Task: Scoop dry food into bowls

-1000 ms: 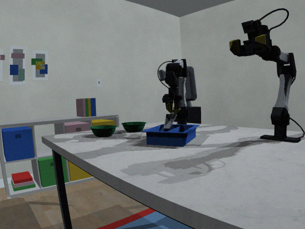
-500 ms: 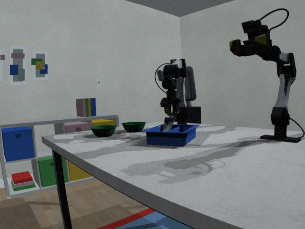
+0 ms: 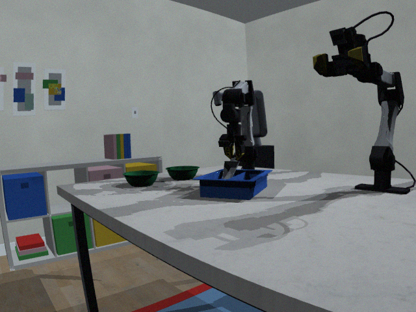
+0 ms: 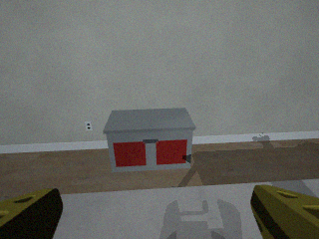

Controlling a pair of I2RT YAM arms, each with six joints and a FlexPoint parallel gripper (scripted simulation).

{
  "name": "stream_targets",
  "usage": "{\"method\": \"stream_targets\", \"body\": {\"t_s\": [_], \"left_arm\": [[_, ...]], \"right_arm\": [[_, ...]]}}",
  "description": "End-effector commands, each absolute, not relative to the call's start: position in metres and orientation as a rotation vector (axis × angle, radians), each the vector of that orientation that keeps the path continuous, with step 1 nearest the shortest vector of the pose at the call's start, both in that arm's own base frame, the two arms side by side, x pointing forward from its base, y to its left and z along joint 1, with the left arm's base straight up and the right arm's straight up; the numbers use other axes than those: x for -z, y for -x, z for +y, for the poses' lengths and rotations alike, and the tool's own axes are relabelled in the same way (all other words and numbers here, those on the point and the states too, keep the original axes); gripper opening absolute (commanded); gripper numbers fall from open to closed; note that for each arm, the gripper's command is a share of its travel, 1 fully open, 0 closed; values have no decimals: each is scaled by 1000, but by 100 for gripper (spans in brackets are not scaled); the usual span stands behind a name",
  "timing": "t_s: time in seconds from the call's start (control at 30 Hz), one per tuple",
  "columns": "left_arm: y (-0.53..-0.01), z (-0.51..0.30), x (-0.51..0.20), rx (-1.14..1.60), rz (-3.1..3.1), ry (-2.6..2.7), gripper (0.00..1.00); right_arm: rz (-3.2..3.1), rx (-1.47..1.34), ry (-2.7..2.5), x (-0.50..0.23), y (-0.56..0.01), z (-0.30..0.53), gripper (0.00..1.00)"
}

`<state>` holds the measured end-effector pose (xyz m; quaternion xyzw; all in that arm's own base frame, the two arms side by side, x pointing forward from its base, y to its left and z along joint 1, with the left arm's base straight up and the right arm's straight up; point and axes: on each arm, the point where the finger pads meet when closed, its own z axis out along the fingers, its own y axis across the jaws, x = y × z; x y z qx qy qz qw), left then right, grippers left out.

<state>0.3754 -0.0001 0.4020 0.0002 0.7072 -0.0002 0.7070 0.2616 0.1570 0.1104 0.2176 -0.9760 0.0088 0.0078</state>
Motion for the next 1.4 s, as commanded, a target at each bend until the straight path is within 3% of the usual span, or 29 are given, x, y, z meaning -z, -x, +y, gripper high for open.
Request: {"method": "stream_targets", "body": {"t_s": [0.0,1.37], "left_arm": [[-373,0,-409,1,1551,0,100],[-373,0,-409,1,1551,0,100]], "right_arm": [[-3060,-27,-694,-101,-268,159,0],[-3090,-12,-706,-96,-295,174,0]]}}
